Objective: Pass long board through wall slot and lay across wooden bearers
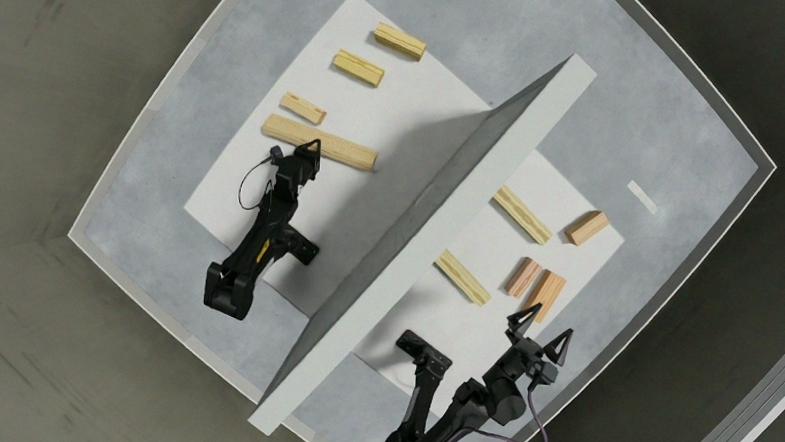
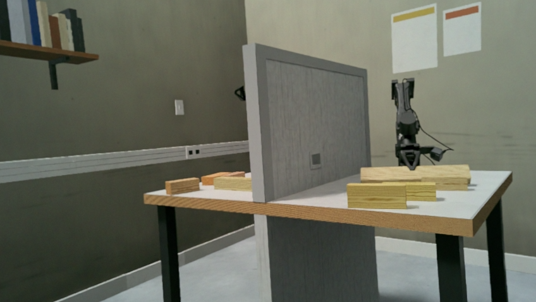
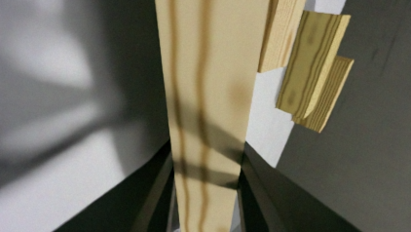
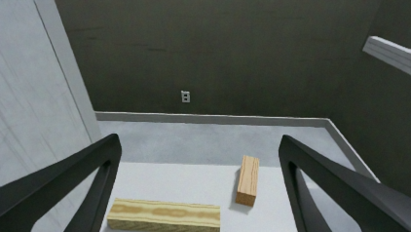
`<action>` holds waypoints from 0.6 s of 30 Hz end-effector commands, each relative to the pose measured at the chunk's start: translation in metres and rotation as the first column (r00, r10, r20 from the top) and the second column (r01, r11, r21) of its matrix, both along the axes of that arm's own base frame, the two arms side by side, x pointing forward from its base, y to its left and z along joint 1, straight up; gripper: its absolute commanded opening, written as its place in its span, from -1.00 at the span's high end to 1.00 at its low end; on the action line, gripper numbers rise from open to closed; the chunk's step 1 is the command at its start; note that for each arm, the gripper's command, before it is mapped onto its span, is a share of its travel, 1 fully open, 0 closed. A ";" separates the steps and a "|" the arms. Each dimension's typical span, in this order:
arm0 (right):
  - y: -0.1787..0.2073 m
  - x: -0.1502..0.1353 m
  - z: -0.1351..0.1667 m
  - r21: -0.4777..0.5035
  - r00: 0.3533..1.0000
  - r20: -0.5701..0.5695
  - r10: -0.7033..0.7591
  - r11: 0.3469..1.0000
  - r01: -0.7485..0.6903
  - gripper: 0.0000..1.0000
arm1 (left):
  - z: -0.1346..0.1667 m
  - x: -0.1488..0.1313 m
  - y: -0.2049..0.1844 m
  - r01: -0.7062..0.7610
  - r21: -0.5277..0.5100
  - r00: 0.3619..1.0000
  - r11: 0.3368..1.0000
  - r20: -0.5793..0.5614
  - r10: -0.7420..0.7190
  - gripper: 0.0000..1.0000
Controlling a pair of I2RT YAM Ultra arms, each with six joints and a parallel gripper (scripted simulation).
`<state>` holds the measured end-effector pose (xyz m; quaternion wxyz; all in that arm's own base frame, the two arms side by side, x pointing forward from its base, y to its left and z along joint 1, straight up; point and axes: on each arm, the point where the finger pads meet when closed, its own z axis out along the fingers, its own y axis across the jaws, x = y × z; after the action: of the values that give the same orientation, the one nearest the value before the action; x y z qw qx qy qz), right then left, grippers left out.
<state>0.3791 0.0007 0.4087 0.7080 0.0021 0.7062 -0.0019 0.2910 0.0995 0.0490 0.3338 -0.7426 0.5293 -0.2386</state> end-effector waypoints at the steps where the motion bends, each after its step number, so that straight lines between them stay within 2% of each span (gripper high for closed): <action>1: -0.005 -0.010 0.020 -0.001 0.999 0.040 -0.016 1.000 0.016 -1.00 | 0.021 0.018 0.007 0.003 0.042 0.995 0.999 0.100 -0.007 1.00; 4: -0.005 -0.010 0.020 -0.001 0.999 0.040 -0.016 1.000 0.016 -1.00 | 0.023 0.019 0.008 0.002 0.042 0.995 0.999 0.099 -0.007 1.00; 6: -0.005 -0.010 0.020 -0.001 0.999 0.040 -0.016 1.000 0.016 -1.00 | 0.002 0.005 0.004 0.002 0.028 0.998 1.000 0.059 -0.003 1.00; 8: -0.005 -0.010 0.020 -0.001 0.999 0.040 -0.016 1.000 0.016 -1.00 | 0.016 0.016 0.008 -0.001 0.040 0.995 0.999 0.095 -0.003 1.00; 12: -0.005 -0.010 0.020 -0.001 0.999 0.040 -0.016 1.000 0.016 -1.00 | 0.014 0.016 0.009 -0.005 0.041 0.995 0.999 0.098 0.001 1.00; 13: -0.005 -0.010 0.020 -0.001 0.999 0.040 -0.016 1.000 0.016 -1.00 | 0.002 0.008 0.006 -0.005 0.031 0.998 1.000 0.070 0.002 1.00; 15: -0.005 -0.010 0.020 -0.001 0.999 0.040 -0.016 1.000 0.016 -1.00 | 0.018 0.018 0.001 0.019 0.046 0.994 0.999 0.109 -0.024 1.00; 18: -0.005 -0.010 0.020 -0.001 0.999 0.040 -0.016 1.000 0.016 -1.00 | 0.020 0.015 0.009 -0.008 0.050 0.993 0.999 0.119 0.002 1.00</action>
<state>0.3791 0.0007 0.4087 0.7080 0.0021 0.7062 -0.0019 0.2929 0.1001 0.0436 0.3382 -0.7405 0.5279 -0.2421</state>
